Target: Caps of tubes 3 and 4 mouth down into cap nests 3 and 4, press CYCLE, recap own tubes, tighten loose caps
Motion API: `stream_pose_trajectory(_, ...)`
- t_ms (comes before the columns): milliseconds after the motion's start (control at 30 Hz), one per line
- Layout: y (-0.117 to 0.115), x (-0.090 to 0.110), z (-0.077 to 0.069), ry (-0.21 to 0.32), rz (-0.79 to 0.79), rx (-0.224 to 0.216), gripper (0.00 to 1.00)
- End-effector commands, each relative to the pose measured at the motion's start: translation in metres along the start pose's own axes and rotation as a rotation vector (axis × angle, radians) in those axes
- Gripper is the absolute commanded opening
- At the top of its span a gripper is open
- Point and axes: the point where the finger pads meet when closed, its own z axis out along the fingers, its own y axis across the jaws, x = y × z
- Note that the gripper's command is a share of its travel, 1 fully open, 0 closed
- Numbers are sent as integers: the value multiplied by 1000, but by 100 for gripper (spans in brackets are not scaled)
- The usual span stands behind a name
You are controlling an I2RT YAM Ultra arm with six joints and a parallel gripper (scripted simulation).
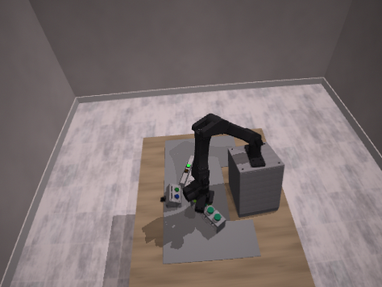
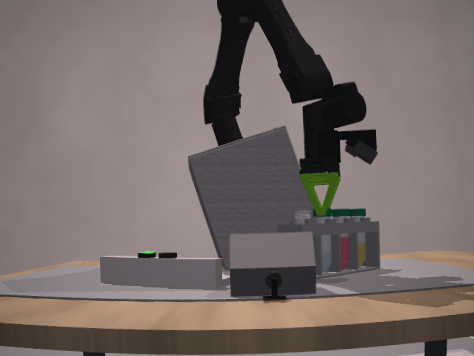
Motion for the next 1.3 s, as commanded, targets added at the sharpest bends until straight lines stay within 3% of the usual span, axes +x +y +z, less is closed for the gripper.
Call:
stream_pose_trajectory(0, -4, -3, -4, -10, -55, 11, 49)
stream_pose_trajectory(100, -4, -3, -4, -10, -55, 11, 49)
stream_pose_trajectory(133, -4, -3, -4, -10, -55, 11, 0)
stream_pose_trajectory(600, -4, -3, -4, -10, -55, 11, 0)
stream_pose_trajectory(1100, -4, -3, -4, -14, 695, 7, 0)
stream_pose_trajectory(1167, -4, -3, -4, -14, 695, 7, 0)
stream_pose_trajectory(1267, -4, -3, -3, -15, 845, 6, 0)
